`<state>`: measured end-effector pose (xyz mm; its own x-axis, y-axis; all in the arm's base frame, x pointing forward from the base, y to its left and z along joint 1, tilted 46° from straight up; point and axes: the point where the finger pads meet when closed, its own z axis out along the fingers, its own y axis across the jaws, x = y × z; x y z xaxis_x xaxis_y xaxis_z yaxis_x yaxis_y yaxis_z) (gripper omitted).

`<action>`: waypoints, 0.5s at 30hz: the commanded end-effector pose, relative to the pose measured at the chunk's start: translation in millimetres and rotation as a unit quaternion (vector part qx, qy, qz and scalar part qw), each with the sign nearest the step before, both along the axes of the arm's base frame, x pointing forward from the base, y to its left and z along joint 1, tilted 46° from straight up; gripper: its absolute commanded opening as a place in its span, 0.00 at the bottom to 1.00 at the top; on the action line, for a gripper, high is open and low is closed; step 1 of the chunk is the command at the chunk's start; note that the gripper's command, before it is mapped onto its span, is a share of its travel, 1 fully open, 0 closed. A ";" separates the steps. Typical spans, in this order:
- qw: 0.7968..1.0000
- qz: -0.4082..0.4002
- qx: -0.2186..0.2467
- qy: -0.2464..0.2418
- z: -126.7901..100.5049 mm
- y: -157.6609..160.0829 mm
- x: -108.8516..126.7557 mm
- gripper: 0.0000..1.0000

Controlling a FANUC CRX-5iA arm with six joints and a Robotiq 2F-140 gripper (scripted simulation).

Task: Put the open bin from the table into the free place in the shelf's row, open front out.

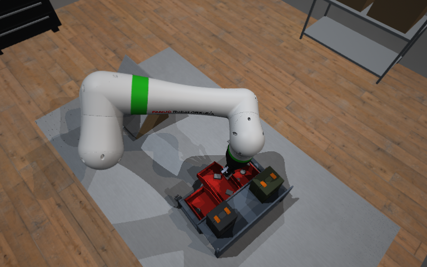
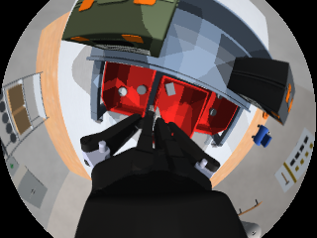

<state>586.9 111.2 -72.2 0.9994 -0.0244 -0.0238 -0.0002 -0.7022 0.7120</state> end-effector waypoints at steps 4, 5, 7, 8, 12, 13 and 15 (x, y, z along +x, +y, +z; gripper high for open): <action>1.000 0.001 0.000 -0.001 0.0 0.1 0.0 0.00; 1.000 0.001 0.000 -0.001 0.0 0.1 0.0 0.00; 1.000 0.001 0.000 -0.001 0.0 0.1 0.0 0.00; 1.000 0.001 0.000 -0.001 0.0 0.1 0.0 0.00; 1.000 0.001 0.000 -0.001 0.0 0.1 0.0 0.00; 1.000 0.001 0.000 -0.001 0.0 0.1 0.0 0.00; 1.000 0.001 0.000 -0.001 0.0 0.1 0.0 0.00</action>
<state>586.7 111.0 -72.4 0.9995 -0.0219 -0.0213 -0.0002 -0.7023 0.7119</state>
